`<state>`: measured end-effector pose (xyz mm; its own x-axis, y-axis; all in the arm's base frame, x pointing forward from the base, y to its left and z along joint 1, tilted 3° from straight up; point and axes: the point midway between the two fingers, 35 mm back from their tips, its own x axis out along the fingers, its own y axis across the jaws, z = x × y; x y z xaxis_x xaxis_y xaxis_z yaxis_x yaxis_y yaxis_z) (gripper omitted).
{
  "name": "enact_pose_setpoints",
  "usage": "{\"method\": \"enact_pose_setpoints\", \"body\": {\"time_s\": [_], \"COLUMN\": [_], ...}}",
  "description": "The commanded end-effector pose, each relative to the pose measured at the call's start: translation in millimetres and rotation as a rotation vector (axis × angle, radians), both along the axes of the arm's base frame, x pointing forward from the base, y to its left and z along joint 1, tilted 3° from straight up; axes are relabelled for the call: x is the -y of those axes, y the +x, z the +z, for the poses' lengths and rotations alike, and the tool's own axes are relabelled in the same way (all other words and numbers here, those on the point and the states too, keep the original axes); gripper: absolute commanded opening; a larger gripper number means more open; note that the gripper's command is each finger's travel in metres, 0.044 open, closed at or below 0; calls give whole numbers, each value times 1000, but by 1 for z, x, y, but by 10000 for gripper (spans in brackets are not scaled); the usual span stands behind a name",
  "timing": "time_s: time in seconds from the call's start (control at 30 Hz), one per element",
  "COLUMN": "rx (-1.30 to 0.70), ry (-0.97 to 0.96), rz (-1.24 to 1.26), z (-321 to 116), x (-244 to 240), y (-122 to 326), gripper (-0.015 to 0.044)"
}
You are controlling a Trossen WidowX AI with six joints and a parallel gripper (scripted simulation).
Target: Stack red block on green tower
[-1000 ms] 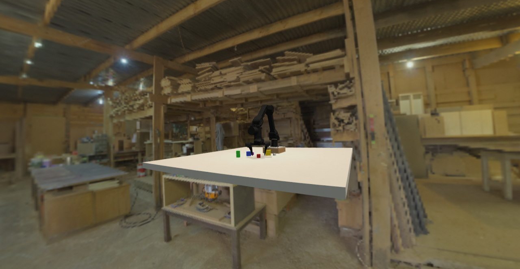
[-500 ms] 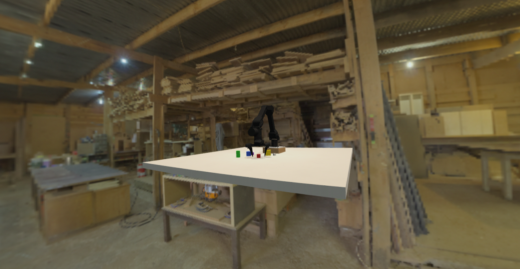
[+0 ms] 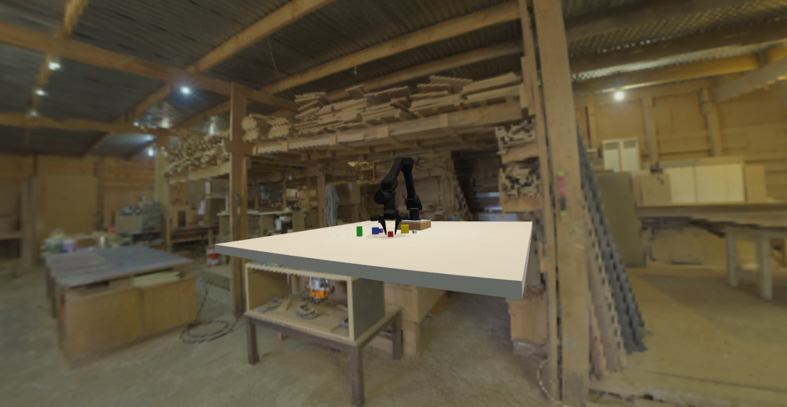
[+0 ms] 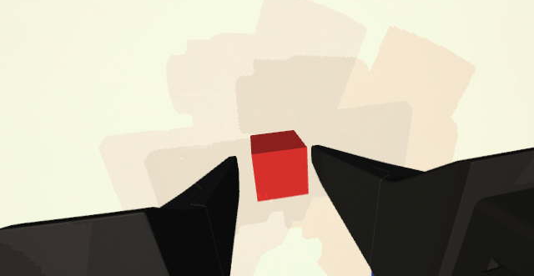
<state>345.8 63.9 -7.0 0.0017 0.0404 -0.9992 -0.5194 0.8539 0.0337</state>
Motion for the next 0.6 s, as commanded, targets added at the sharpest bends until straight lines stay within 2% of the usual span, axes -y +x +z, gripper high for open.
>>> {"method": "enact_pose_setpoints", "body": {"time_s": [0.0, 0.23, 0.3, 0.57], "rx": [0, 0, 1, 1], "ry": [-5, -5, -5, -5], "rz": [2, 2, 2, 2], "z": [0, 0, 4, 43], "x": [1, 1, 1, 1], "y": [0, 0, 0, 0], "gripper": [99, 52, 0, 0]}}
